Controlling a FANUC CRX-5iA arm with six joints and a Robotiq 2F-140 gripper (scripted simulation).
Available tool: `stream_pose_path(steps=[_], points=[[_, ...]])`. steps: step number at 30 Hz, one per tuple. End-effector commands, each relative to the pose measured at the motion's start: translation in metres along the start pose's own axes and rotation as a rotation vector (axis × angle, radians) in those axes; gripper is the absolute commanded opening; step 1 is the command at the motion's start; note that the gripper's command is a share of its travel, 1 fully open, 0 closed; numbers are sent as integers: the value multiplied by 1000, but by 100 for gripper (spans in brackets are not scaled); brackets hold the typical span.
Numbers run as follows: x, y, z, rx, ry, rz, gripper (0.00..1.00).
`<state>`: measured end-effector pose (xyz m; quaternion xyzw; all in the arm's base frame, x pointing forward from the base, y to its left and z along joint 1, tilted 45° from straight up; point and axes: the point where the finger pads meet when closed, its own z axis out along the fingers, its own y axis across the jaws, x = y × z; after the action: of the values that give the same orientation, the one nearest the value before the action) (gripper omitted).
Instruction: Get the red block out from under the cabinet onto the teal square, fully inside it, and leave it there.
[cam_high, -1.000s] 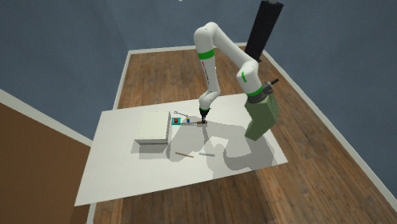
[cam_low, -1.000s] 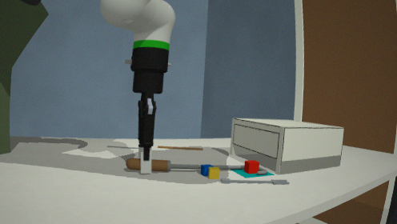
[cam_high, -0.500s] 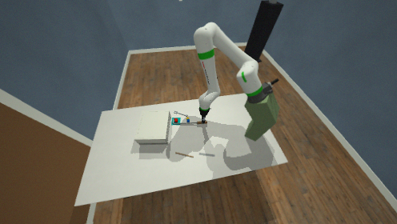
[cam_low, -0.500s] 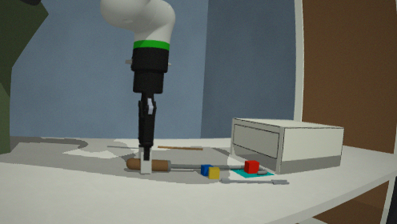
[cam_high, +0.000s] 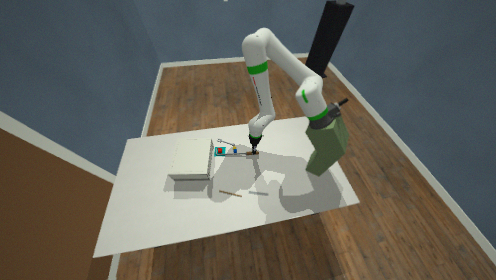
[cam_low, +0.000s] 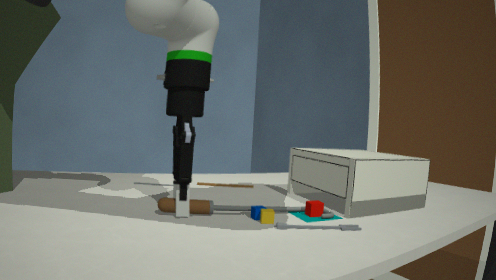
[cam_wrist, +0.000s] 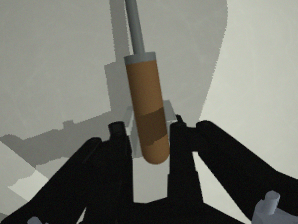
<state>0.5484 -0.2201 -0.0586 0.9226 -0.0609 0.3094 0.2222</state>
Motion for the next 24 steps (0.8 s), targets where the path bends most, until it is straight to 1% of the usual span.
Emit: stream_pose_path(steps=[1,6,7,24], points=[[0,0,0,0,0,0,0],[0,0,0,0,0,0,0],[0,0,0,0,0,0,33],[0,0,0,0,0,0,33]])
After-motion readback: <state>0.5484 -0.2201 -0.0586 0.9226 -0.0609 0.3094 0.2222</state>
